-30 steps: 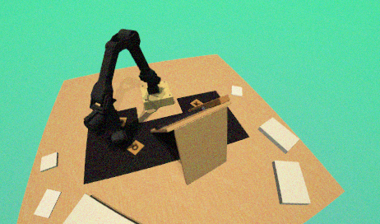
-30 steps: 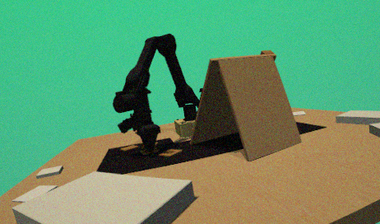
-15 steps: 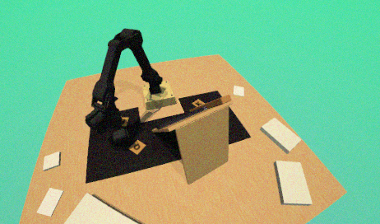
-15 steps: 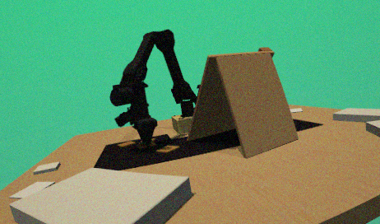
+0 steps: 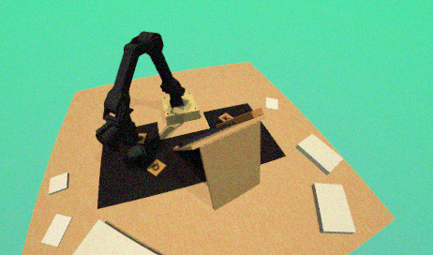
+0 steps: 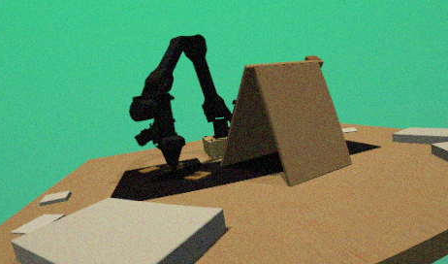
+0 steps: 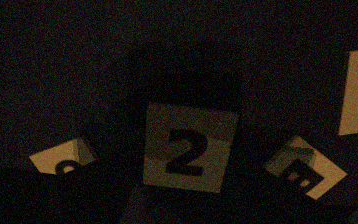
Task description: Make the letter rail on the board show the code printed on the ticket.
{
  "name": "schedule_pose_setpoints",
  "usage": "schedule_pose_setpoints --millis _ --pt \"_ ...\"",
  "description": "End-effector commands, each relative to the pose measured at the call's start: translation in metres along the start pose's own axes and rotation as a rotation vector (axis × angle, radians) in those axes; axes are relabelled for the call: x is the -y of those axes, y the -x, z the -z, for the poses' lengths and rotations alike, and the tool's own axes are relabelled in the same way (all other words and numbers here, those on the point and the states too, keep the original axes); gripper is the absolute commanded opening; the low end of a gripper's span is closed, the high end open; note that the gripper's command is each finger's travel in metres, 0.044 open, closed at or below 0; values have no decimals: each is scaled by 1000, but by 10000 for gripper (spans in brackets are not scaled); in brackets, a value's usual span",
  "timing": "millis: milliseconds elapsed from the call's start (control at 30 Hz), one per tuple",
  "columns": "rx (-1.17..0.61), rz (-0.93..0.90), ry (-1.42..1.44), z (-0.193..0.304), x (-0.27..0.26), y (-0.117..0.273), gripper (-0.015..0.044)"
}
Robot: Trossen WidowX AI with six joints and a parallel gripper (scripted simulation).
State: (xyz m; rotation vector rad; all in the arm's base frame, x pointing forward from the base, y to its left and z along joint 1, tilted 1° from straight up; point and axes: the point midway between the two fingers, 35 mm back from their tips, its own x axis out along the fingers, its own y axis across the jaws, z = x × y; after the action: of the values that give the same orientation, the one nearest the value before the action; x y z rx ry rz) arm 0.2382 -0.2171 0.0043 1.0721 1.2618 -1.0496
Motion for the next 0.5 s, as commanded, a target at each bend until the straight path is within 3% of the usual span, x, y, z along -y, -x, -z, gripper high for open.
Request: schedule_pose_setpoints --millis 0,467 --pt "3 3 -5 0 0 3 0" --pt "3 3 -5 0 0 12 0"
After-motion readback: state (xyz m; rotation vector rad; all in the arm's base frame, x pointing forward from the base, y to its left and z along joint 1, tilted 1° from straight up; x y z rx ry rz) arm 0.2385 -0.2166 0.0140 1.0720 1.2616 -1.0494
